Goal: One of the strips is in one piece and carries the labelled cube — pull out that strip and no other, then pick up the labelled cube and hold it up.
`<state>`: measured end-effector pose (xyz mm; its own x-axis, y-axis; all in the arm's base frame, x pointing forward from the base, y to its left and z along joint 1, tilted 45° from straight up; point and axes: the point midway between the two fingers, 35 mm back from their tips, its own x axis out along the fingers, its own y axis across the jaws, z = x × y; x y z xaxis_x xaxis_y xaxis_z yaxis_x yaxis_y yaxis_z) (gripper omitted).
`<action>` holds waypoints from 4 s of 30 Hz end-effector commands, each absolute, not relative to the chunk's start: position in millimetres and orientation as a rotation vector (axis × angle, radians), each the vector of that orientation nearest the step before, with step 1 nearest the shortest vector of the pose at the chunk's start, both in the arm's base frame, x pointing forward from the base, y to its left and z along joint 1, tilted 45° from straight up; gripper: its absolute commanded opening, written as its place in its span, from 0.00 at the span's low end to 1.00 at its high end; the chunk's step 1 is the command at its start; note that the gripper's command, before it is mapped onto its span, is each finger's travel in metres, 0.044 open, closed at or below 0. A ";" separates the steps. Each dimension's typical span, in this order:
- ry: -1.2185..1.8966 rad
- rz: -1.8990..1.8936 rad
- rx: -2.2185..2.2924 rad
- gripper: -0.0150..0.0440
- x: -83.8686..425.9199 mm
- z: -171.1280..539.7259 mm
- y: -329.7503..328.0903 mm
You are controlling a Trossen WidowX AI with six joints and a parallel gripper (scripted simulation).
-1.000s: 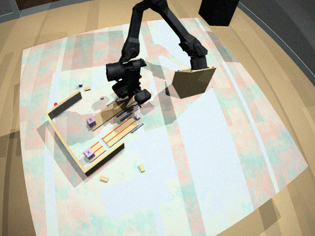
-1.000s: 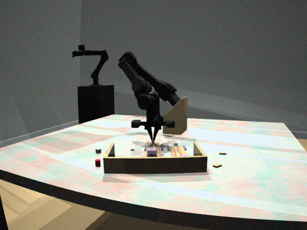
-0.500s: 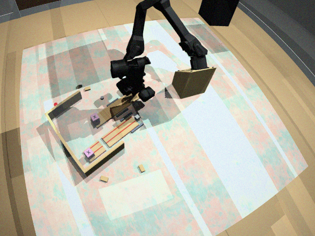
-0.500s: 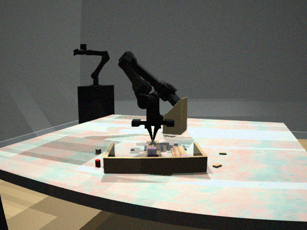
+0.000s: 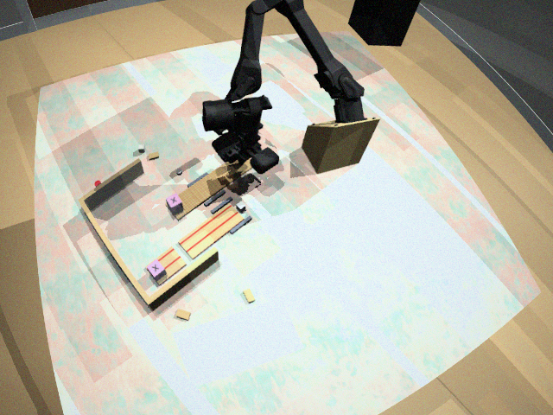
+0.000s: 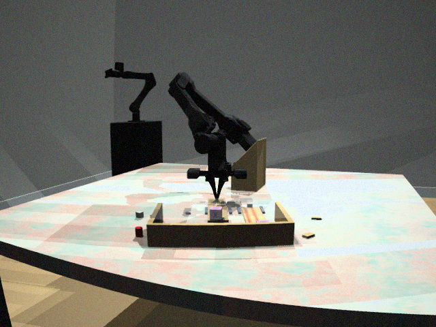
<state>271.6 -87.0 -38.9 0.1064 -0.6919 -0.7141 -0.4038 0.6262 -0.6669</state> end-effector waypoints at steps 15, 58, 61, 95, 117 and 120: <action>1.548 -0.274 -0.958 0.25 239.5 -36.0 -101.6; 1.537 -0.269 -0.955 0.25 235.5 -12.7 -82.7; 1.547 -0.273 -0.956 0.25 233.9 -0.6 -72.1; 1.503 -0.374 -0.845 1.00 361.2 -18.1 -17.6; 1.499 -0.374 -0.843 0.78 426.8 -33.5 7.9; 1.499 -0.373 -0.843 0.68 427.5 -37.1 4.5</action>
